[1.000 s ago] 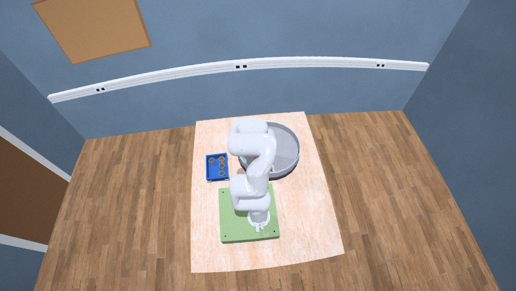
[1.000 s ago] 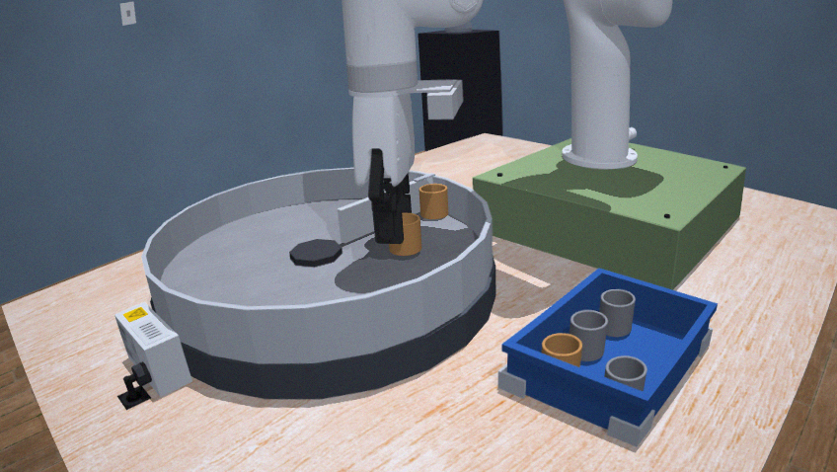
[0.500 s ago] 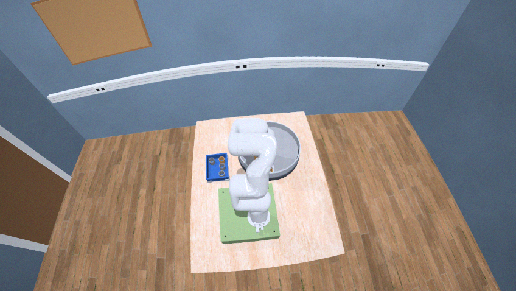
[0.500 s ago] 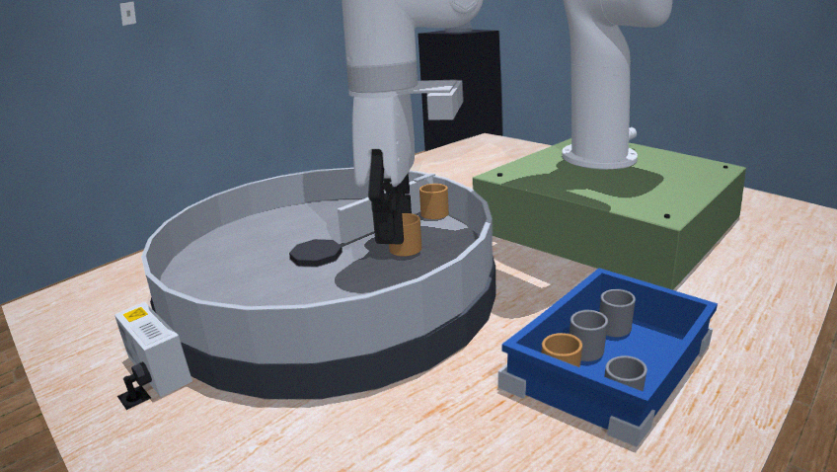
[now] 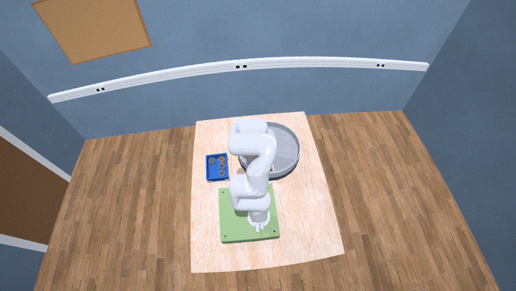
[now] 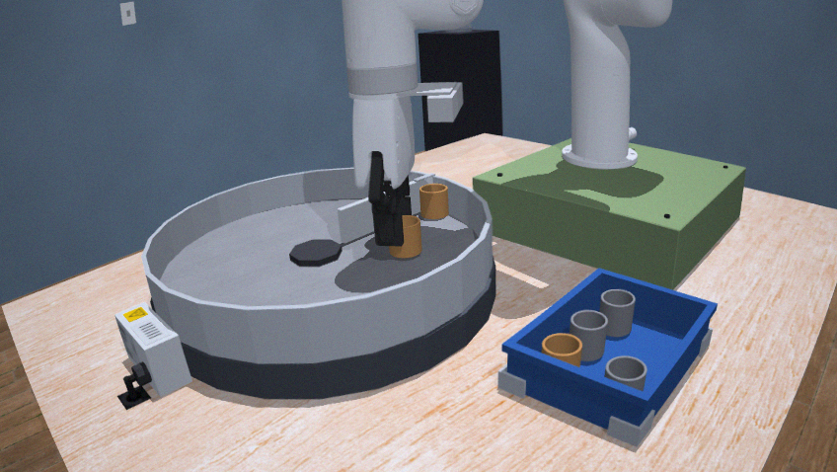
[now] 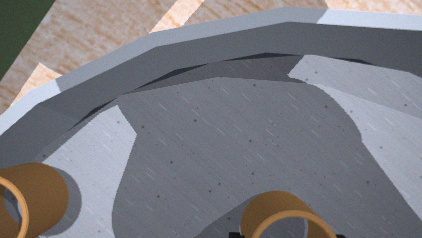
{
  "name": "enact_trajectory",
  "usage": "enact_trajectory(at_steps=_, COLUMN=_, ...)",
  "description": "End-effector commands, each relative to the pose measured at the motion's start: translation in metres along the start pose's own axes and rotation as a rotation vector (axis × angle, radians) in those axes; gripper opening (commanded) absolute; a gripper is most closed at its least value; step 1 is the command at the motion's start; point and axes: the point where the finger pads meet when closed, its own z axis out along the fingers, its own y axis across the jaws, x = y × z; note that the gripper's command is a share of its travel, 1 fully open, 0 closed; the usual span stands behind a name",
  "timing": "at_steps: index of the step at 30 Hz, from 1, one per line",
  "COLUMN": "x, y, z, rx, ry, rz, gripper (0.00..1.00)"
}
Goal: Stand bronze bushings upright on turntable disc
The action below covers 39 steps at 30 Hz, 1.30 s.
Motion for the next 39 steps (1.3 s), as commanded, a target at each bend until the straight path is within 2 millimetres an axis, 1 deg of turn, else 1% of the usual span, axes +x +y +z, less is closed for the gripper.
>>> enact_trajectory(at_steps=1, x=-0.0009, y=0.0011, z=0.0005, rx=-0.003, ry=-0.002, rz=0.000, gripper=0.00)
enact_trajectory(at_steps=27, x=-0.0009, y=0.0012, z=0.0024, rx=-0.003, ry=-0.002, rz=0.000, gripper=0.00)
enact_trajectory(at_steps=28, x=-0.0009, y=0.0012, z=0.0024, rx=-0.003, ry=-0.002, rz=0.000, gripper=0.49)
enact_trajectory(at_steps=39, x=-0.0009, y=0.0012, z=0.0024, rx=-0.003, ry=-0.002, rz=0.000, gripper=0.49)
